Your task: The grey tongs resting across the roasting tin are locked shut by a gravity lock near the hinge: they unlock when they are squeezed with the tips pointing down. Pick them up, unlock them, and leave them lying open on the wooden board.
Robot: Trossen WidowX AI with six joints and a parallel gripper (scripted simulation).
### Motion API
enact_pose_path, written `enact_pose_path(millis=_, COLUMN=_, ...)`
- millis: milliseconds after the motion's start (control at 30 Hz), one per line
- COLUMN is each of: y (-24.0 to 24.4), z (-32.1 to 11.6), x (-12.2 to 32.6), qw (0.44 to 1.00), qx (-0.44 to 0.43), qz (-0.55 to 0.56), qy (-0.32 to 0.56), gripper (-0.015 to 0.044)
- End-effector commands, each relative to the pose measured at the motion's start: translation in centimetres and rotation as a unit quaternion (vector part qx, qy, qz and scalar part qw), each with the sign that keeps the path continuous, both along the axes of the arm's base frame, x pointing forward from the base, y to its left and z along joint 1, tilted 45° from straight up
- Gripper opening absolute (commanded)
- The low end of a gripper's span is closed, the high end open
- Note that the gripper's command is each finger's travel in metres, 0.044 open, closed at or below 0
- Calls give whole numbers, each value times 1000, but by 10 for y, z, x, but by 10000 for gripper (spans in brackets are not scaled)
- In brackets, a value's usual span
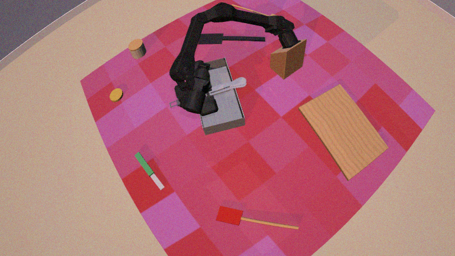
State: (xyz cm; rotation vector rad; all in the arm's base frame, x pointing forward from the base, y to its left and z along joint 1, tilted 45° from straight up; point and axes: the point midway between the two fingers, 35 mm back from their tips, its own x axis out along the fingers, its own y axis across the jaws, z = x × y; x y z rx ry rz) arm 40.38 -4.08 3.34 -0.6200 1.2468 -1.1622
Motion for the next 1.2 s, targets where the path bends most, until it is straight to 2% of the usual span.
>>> enact_pose_path(millis=0, y=-7, z=-3, x=0, qw=1000, qx=-6, qz=0, qy=4, gripper=260)
enact_pose_path(millis=1167, y=-60, z=-23, x=-7, qw=999, qx=-49, qz=-15, qy=17, gripper=260)
